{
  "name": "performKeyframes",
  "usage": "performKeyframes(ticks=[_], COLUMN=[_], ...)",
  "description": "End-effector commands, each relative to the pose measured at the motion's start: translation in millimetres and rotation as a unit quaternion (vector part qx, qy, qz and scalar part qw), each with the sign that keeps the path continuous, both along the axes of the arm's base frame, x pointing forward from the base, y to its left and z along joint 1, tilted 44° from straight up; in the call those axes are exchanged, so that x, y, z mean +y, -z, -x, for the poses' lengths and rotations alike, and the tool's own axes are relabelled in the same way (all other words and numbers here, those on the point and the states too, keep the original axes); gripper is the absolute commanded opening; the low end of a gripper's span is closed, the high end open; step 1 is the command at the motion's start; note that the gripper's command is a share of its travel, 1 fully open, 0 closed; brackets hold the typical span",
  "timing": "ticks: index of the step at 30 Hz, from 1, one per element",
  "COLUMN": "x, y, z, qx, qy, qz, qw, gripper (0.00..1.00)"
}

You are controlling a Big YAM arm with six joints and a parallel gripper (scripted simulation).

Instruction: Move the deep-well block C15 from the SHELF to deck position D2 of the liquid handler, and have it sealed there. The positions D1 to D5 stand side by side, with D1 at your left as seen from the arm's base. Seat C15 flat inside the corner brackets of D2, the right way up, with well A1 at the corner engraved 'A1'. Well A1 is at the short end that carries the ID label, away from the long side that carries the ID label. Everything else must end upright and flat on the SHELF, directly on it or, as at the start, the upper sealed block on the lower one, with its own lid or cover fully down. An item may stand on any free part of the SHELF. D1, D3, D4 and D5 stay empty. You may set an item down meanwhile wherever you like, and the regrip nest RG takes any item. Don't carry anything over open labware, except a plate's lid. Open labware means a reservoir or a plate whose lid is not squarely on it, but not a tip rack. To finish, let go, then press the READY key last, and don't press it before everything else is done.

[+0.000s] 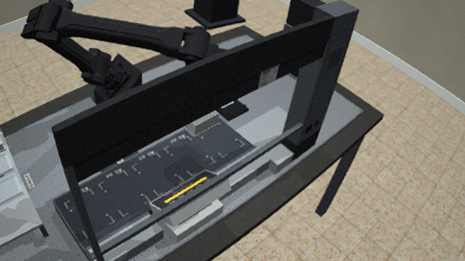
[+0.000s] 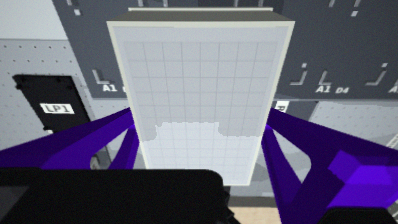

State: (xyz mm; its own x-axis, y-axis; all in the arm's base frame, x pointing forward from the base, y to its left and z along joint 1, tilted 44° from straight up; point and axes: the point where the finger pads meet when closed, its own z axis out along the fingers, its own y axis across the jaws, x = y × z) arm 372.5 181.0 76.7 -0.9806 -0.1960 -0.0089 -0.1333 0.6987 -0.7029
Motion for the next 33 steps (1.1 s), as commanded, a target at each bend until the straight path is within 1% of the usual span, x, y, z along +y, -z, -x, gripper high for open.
performKeyframes(ticks=[1,33], x=[12.5,13.1], y=[-16.9,-19.8], z=[-21.8,-23.9], qx=[-0.018,-0.020], qy=[-0.001,-0.001], qz=[-0.015,-0.017], qw=[1.000,1.000], gripper=[0.00,0.00])
